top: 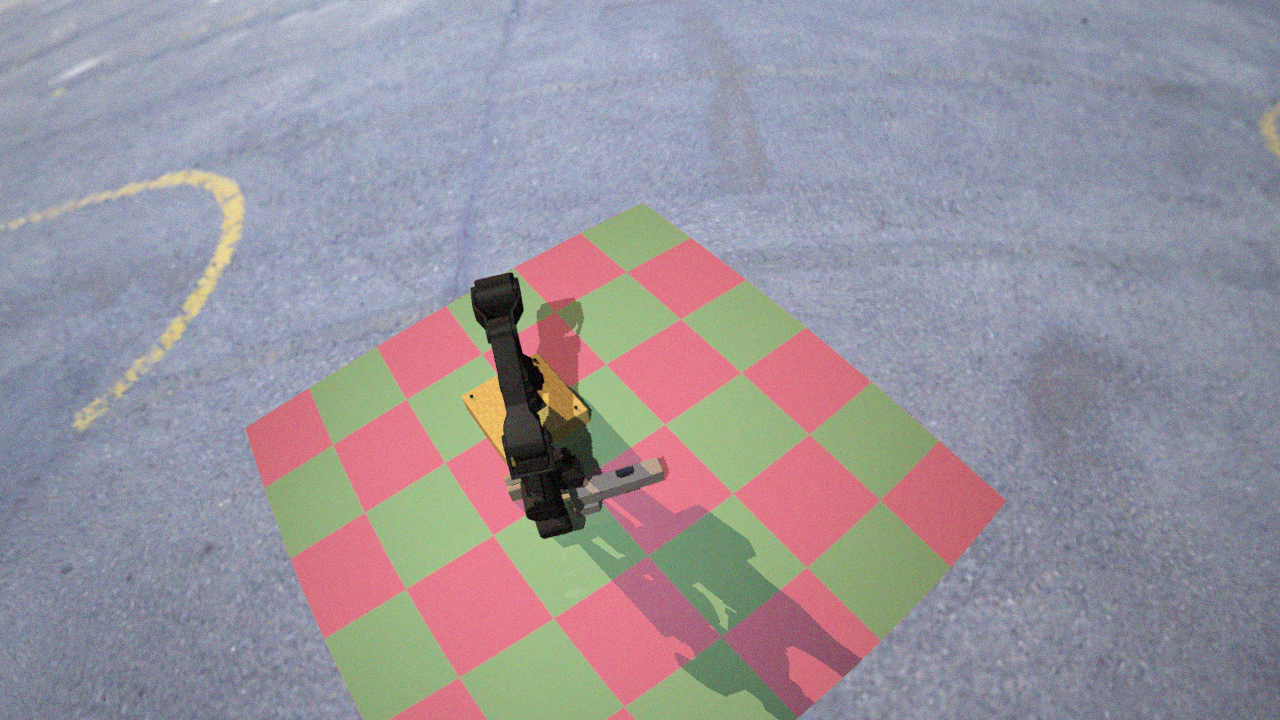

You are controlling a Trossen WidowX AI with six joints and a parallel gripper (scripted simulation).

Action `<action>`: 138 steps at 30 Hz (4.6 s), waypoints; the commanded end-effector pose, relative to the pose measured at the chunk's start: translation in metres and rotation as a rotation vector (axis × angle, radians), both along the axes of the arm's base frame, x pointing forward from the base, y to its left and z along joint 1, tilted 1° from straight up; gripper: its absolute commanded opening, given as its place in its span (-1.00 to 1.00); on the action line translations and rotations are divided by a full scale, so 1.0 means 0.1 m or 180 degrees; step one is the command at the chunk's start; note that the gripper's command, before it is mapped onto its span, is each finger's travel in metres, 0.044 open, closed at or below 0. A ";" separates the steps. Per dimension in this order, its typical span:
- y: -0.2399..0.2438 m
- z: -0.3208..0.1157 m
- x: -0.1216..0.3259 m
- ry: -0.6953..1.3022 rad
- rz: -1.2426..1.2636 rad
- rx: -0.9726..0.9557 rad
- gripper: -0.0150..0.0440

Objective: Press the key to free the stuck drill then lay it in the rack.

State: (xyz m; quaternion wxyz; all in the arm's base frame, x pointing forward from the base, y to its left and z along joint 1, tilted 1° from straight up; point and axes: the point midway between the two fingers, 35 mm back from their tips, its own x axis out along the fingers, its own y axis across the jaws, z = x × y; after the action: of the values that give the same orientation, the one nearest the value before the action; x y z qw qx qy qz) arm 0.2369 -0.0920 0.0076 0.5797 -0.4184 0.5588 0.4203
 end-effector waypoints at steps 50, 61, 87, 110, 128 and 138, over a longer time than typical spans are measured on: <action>-0.10 -0.03 -0.02 -0.0001 0.0016 -0.0014 1.00; -0.06 -0.05 -0.01 -0.0001 0.0016 -0.0012 1.00; -0.07 -0.01 -0.01 -0.0001 0.0016 -0.0013 -0.49; -0.20 -0.01 -0.05 0.0000 0.0016 -0.0016 -0.49; -0.47 0.00 -0.12 0.0002 0.0016 -0.0024 -0.49; -0.62 0.01 -0.16 0.0004 0.0016 -0.0028 -0.49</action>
State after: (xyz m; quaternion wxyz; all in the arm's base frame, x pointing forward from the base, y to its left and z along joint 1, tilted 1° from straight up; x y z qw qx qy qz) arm 0.2203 -0.1475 0.0067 0.5782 -0.4187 0.5604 0.4199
